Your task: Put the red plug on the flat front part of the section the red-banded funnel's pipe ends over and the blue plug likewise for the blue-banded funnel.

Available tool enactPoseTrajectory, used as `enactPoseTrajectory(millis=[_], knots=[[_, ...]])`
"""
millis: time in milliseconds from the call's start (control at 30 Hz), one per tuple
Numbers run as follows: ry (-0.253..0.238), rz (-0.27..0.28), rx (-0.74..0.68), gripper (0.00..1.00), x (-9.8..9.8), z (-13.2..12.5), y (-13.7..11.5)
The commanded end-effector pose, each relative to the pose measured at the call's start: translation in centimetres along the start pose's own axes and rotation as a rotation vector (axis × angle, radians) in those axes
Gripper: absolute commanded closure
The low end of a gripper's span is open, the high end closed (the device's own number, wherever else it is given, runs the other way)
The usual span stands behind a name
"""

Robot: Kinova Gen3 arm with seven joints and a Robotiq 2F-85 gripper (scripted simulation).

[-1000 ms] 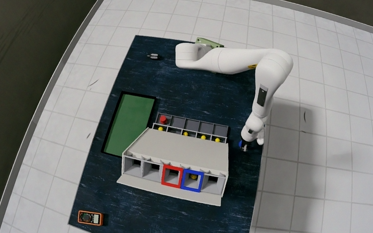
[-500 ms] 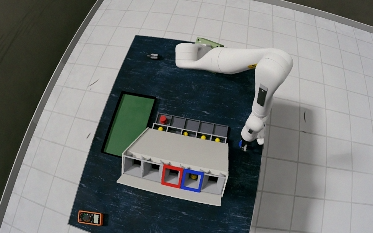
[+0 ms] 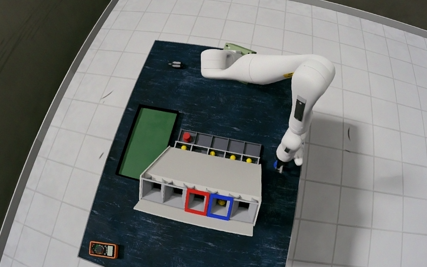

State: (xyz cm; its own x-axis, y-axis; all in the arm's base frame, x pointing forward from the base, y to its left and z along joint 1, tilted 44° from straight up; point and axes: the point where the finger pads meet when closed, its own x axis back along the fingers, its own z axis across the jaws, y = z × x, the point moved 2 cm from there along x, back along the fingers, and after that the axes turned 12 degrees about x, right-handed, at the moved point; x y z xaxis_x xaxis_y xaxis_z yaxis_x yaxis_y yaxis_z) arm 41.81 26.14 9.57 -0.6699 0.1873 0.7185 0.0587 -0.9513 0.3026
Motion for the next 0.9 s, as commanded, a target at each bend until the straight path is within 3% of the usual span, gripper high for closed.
enactPoseTrajectory(millis=[0,167,867], knots=[[0.0,-0.004,0.0,1.0,7.1,0.0,0.0],[0.0,-0.004,0.0,1.0,11.2,0.1,0.0],[0.0,-0.003,0.0,1.0,11.1,0.0,0.1]])
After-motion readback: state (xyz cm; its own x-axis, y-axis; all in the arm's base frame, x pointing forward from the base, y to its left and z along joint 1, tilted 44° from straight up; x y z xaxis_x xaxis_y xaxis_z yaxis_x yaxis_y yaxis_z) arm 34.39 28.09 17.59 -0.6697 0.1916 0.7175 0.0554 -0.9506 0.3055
